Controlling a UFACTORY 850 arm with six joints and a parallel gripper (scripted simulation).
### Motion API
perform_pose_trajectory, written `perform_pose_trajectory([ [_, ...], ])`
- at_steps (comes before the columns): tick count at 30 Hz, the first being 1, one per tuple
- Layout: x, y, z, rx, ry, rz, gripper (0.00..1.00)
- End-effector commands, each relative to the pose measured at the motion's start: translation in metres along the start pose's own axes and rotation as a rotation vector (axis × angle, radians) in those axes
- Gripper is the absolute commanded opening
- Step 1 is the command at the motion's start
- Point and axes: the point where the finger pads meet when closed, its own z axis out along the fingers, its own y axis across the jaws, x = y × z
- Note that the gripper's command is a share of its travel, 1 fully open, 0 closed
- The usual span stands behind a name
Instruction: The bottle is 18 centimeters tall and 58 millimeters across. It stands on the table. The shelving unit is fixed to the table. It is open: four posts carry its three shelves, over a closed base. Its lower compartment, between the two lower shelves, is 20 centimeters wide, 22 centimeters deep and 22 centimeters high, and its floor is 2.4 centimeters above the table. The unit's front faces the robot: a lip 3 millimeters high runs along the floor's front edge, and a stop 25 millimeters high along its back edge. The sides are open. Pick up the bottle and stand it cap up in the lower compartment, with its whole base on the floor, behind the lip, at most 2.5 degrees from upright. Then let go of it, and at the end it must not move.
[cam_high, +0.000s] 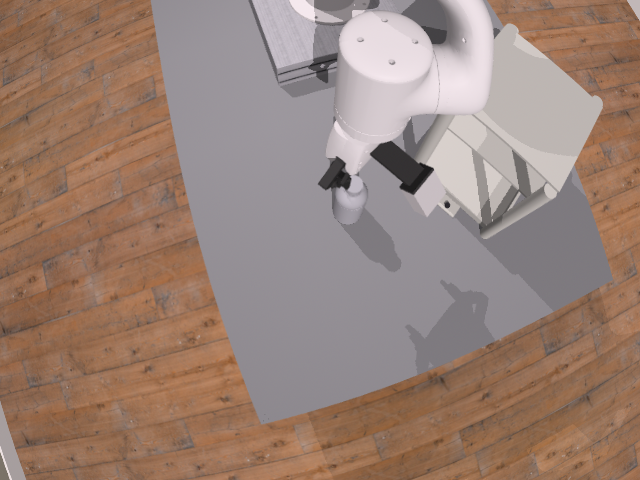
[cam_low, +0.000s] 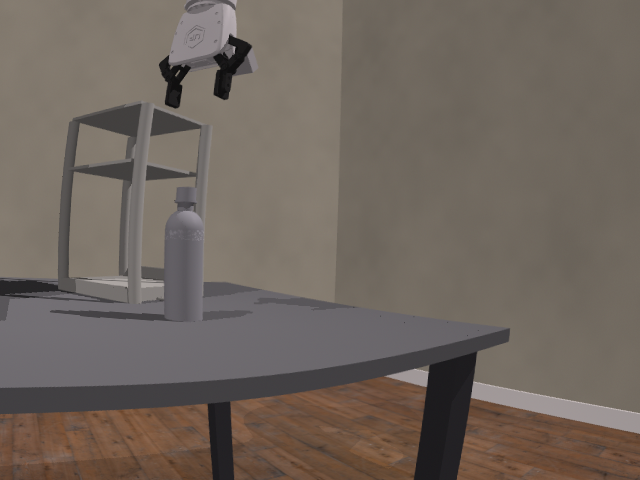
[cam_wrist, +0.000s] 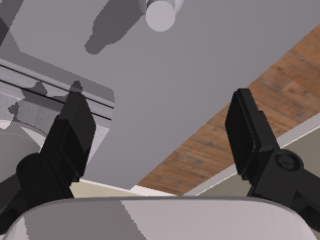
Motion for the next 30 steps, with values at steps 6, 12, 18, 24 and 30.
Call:
perform_pose_trajectory([
  [6, 0.0004, 0.0004, -0.0009, -0.002, 0.001, -0.001, 0.81],
  [12, 0.0004, 0.0004, -0.0009, -0.001, 0.002, -0.001, 0.81],
  [18, 0.0004, 0.0003, -0.0008, 0.002, 0.004, -0.004, 0.81],
  [24, 0.0003, 0.0001, -0.0005, 0.011, 0.011, -0.012, 0.81],
  [30, 0.0002, -0.0001, -0.0003, 0.020, 0.018, -0.020, 0.81],
])
